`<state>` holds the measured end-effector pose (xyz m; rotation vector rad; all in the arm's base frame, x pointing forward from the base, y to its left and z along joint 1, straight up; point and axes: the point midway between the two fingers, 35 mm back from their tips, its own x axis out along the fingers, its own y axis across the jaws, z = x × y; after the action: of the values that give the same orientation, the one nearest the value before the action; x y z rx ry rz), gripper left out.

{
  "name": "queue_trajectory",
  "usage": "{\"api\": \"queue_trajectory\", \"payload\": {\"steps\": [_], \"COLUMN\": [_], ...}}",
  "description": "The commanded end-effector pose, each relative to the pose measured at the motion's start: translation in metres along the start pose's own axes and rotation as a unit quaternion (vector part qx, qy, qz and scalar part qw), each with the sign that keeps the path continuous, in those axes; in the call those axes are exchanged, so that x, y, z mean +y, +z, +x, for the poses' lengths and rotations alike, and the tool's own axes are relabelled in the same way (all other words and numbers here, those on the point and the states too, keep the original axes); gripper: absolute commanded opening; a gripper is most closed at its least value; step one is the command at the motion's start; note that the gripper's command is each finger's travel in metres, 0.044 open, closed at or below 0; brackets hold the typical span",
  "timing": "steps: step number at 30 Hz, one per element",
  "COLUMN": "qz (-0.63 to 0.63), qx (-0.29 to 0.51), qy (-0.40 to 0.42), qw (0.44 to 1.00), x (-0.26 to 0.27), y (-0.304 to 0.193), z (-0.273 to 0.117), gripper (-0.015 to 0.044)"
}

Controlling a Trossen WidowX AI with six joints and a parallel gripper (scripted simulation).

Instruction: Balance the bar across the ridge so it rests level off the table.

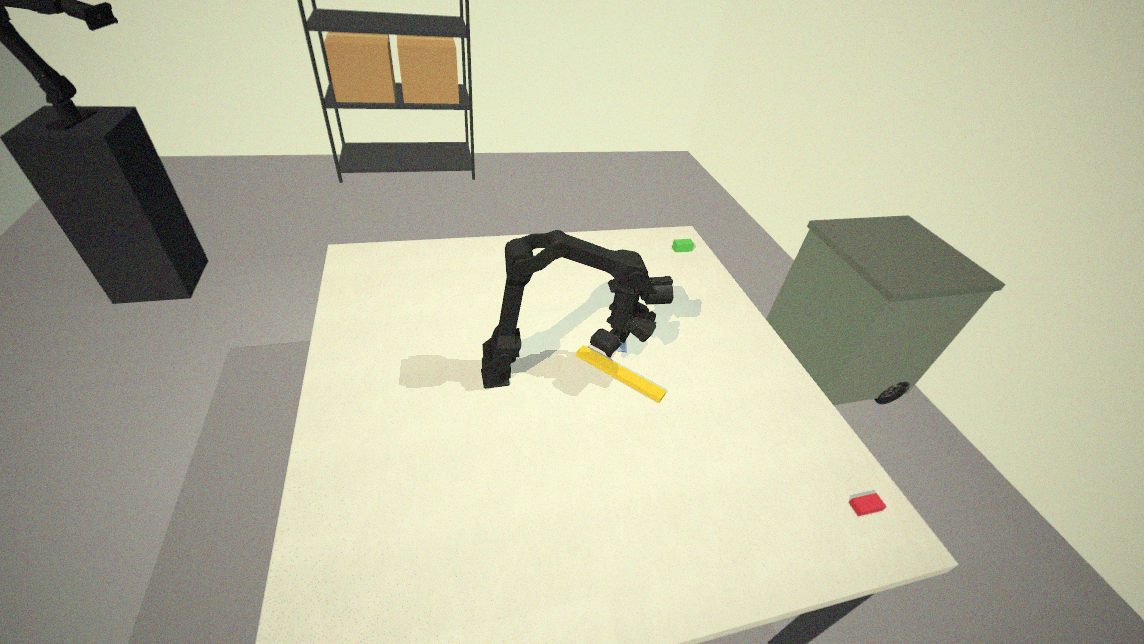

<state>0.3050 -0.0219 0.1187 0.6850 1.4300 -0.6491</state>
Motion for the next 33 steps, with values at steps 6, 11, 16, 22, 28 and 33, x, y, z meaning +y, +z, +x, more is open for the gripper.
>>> {"api": "queue_trajectory", "payload": {"steps": [6, 11, 16, 22, 28, 33], "qz": [-0.004, -0.004, -0.004, -0.004, -0.004, -0.004], "qx": [0.0, 0.0, 0.0, 0.0, 0.0, 0.0], "qy": [-0.007, -0.007, -0.007, -0.007, -0.007, -0.007], "qw": [1.0, 1.0, 1.0, 1.0, 1.0, 1.0], "x": [-0.002, -0.003, -0.003, -0.003, -0.003, -0.003], "y": [-0.001, -0.002, -0.002, -0.001, -0.002, -0.002], "z": [0.035, 0.044, 0.048, 0.058, 0.068, 0.07], "gripper": [0.0315, 0.0315, 0.0315, 0.0315, 0.0315, 0.0315]}}
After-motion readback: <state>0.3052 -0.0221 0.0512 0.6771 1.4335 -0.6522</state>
